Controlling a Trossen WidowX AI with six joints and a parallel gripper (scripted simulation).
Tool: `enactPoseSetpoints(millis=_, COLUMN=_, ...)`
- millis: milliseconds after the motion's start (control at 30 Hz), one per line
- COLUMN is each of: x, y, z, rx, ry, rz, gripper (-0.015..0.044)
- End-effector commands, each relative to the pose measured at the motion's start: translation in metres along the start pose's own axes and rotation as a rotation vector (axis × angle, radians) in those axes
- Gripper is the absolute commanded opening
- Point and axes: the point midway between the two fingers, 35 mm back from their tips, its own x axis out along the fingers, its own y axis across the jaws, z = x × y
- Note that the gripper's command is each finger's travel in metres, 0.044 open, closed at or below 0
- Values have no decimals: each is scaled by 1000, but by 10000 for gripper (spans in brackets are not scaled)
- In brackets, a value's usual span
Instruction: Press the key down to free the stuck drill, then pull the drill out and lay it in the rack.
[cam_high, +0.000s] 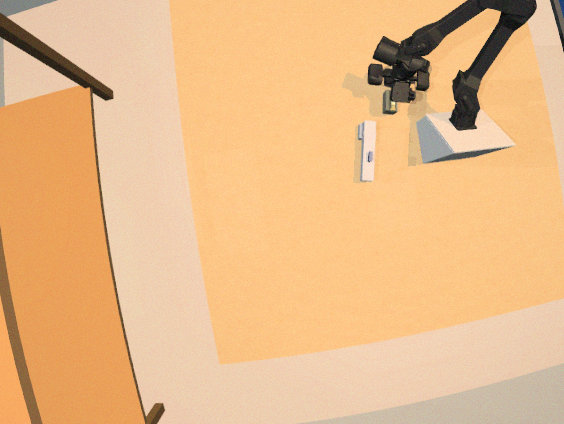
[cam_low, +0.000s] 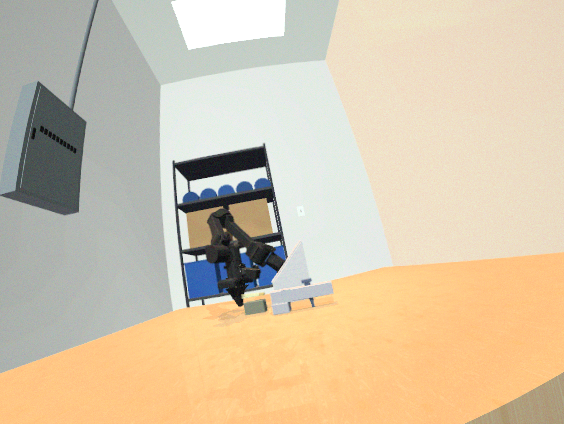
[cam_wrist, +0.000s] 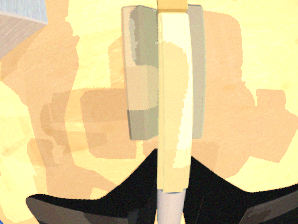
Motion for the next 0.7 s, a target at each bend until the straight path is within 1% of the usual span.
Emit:
enactPoseSetpoints(millis=0, x=6, y=1, z=1, rx=-9, ry=-5, rz=2, gripper=0)
enactPoseSetpoints(millis=667, x=27, y=2, z=2, rx=-10, ry=-5, rz=2, gripper=0)
